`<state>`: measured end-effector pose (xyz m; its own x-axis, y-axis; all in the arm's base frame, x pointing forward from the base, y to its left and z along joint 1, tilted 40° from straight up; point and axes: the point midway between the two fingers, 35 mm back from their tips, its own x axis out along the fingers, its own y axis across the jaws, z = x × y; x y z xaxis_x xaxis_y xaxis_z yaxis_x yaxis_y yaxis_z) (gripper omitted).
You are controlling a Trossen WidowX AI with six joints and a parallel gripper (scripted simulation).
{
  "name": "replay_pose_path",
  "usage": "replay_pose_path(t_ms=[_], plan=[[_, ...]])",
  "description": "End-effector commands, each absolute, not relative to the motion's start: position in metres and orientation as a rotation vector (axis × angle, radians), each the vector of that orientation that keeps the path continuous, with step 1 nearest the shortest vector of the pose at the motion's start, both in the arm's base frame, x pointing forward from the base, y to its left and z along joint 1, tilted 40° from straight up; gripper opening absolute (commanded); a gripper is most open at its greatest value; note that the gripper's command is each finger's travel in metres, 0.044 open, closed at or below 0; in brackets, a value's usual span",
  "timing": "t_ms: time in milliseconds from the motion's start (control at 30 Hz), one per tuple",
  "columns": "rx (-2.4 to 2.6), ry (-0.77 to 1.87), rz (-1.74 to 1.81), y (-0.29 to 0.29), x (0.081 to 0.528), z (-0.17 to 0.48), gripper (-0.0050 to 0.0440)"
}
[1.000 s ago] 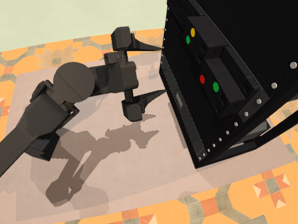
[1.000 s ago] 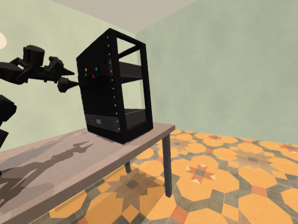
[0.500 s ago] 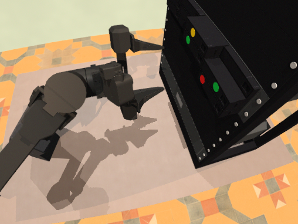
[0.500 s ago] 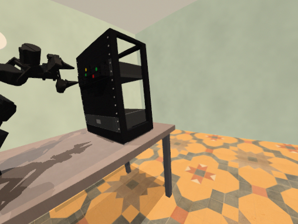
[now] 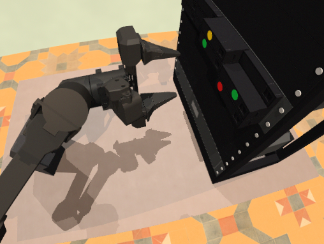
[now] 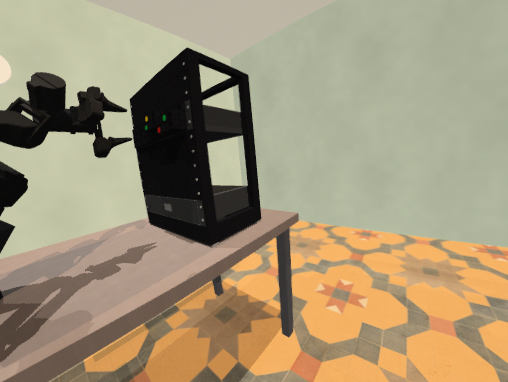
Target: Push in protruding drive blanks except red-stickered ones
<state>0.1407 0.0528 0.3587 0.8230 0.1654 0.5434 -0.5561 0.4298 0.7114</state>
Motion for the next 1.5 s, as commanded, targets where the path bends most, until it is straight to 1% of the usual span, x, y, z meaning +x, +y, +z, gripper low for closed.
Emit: replay_pose_path(t_ms=[0, 633, 1467], plan=[[1.104, -0.434, 0.485, 0.0490, 0.1374, 0.3630, 0.0440], [1.220, -0.429, 0.519, 0.0453, 0.1341, 0.3651, 0.0440], [1.234, -0.428, 0.523, 0.0449, 0.1337, 0.3653, 0.0440]])
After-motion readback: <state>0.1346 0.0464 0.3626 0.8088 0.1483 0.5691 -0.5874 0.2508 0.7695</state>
